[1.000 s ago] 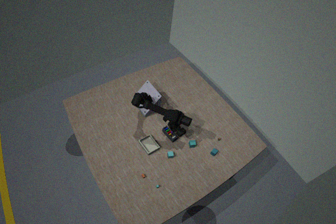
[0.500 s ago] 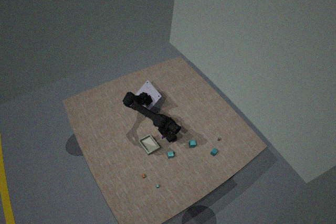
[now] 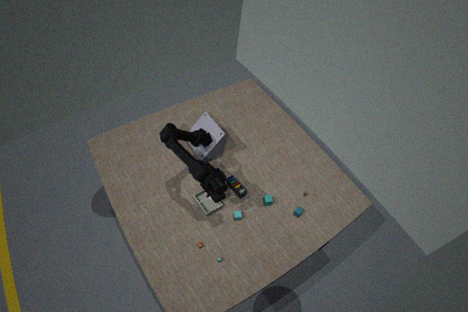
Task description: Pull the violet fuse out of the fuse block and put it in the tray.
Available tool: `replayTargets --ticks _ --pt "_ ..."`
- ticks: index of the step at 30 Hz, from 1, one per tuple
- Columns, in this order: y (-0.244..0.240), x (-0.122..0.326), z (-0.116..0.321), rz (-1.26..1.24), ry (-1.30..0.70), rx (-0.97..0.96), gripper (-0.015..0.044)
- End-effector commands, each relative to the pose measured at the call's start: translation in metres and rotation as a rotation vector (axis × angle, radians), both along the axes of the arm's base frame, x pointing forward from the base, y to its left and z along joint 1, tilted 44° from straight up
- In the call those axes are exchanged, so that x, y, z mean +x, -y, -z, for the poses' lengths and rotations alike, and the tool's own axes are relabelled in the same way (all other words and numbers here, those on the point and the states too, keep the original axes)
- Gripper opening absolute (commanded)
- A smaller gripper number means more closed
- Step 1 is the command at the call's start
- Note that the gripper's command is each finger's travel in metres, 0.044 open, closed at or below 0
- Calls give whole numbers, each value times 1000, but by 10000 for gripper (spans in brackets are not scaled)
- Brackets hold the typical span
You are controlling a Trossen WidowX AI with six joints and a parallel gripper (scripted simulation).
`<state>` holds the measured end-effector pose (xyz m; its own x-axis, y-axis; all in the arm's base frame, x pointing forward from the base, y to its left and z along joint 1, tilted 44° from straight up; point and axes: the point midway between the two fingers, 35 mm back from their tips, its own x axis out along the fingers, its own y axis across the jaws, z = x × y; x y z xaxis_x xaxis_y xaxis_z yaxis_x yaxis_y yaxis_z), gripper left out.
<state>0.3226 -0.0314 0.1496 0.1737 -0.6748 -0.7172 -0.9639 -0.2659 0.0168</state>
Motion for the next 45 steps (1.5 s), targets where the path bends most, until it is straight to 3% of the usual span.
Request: replayTargets --ticks 1,28,40,45 --pt "4 -3 -3 -10 -8 -6 0" --pt "31 4 25 -10 -7 -8 0" --pt "29 4 22 -5 -3 -8 315" --pt "4 -3 -4 -10 -8 -6 330"
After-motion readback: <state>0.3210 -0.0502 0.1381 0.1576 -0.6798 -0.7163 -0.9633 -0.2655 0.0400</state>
